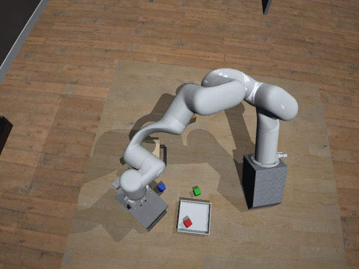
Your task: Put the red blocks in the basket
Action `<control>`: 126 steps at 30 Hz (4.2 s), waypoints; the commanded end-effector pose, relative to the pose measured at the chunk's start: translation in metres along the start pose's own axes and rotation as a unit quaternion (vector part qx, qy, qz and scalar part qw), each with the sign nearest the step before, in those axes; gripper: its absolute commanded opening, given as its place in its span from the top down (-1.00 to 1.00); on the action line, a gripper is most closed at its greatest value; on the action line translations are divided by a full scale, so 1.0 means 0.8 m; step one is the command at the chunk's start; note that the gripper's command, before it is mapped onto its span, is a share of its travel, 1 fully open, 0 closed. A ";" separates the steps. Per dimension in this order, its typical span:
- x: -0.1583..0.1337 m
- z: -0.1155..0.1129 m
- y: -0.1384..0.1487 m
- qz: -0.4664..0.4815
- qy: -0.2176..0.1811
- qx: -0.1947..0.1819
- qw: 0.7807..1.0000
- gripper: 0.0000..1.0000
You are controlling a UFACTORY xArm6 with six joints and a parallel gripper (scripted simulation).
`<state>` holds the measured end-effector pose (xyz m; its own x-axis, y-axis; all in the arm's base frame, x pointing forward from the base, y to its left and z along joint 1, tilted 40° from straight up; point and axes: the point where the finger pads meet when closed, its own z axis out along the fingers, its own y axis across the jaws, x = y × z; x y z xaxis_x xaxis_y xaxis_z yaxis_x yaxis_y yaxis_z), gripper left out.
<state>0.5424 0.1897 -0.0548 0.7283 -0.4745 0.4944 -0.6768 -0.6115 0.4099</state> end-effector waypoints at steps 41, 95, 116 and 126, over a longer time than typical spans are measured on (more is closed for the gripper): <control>0.000 0.051 -0.002 -0.001 0.000 0.000 1.000 1.00; 0.000 0.083 -0.003 0.000 0.000 0.000 1.000 1.00; 0.001 0.083 -0.005 0.000 0.000 0.000 1.000 1.00; 0.001 0.083 -0.005 0.000 0.000 0.000 1.000 1.00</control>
<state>0.5512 0.1474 -0.1086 0.7293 -0.4741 0.4934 -0.6762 -0.6095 0.4138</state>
